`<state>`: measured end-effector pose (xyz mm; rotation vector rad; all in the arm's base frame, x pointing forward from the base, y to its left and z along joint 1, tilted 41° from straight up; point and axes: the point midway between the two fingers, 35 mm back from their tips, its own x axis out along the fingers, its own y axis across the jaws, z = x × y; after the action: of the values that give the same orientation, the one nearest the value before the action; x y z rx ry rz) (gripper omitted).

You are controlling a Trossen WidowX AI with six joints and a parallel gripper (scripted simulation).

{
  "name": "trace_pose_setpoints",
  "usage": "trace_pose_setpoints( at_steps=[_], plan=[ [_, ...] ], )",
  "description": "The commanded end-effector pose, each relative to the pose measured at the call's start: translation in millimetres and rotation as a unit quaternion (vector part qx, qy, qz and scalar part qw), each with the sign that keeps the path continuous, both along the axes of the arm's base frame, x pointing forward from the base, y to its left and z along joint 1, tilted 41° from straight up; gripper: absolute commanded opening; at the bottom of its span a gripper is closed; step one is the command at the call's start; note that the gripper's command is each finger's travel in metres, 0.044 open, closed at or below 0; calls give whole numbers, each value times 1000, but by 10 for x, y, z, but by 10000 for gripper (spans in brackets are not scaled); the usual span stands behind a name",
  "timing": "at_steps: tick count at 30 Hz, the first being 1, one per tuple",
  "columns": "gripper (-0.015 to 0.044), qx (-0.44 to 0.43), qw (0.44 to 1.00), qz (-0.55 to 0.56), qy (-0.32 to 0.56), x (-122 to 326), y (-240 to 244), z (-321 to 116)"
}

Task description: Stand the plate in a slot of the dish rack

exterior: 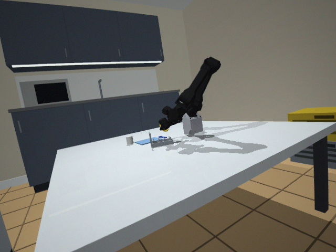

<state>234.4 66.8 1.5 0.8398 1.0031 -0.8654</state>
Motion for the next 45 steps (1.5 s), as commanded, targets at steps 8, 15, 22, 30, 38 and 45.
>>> trace_pose_setpoints(
  at_steps=[8, 15, 22, 30, 38, 45],
  plan=[
    [0, -64, 992, 46, -97, 50, 119, -13],
    [0, -95, 979, 73, -163, 50, 214, 25],
    [0, -119, 961, 94, -232, 20, 309, 94],
    [0, -136, 934, 111, -310, -54, 405, 204],
    [0, -142, 904, 119, -386, -169, 475, 339],
    [0, -142, 885, 121, -427, -250, 499, 423]
  ],
)
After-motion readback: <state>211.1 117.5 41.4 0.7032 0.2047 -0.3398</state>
